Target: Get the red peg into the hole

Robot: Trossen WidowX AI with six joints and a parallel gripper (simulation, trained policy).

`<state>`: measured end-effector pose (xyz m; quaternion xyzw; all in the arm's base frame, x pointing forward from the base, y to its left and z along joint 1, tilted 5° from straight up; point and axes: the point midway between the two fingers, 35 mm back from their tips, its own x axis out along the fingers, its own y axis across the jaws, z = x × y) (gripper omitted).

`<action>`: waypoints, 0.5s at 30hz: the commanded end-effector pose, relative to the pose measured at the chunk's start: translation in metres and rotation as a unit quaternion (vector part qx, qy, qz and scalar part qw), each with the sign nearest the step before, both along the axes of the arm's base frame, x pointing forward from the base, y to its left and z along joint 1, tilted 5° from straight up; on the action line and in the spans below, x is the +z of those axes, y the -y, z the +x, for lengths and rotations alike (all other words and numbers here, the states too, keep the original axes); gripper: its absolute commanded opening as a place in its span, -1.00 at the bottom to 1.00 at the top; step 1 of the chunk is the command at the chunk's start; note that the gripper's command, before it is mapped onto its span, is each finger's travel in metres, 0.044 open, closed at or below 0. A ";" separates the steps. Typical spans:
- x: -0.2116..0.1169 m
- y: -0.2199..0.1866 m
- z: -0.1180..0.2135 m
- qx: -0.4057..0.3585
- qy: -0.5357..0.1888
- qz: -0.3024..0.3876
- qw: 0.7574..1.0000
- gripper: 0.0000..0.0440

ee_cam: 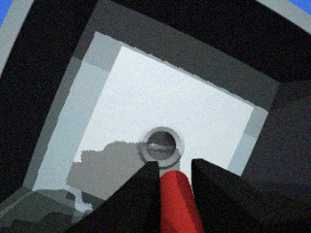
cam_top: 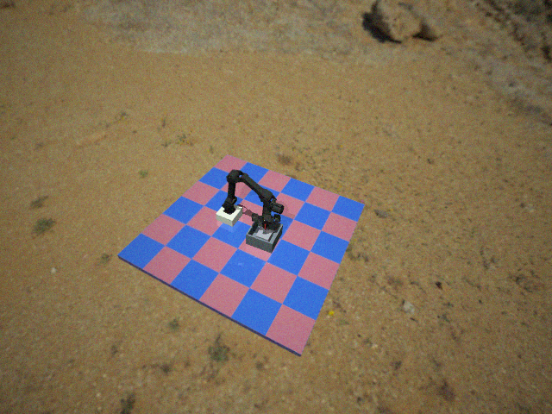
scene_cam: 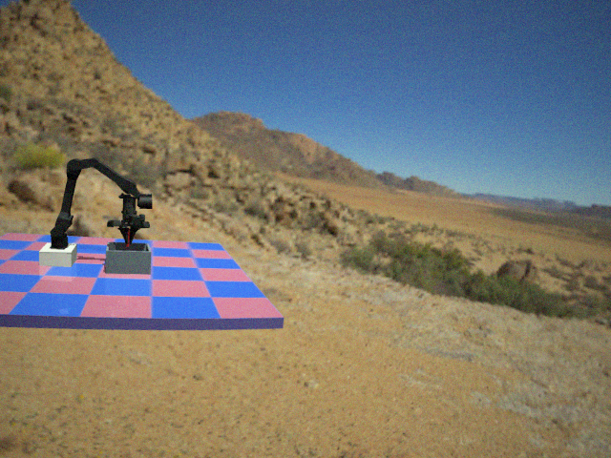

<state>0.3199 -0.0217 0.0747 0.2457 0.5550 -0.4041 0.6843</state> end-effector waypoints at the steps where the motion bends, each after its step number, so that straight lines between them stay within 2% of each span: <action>1: -0.007 0.005 0.005 0.009 -0.001 0.009 1.000 -1.00; 5: -0.019 0.011 0.007 0.024 -0.010 0.020 0.999 -1.00; 7: -0.026 0.012 0.008 0.033 -0.015 0.027 0.999 -0.91; 12: -0.041 0.016 0.010 0.041 -0.028 0.042 0.998 -0.38; 14: -0.043 0.018 0.014 0.046 -0.028 0.048 0.997 -0.28; 15: -0.043 0.019 0.016 0.047 -0.029 0.051 0.997 -0.16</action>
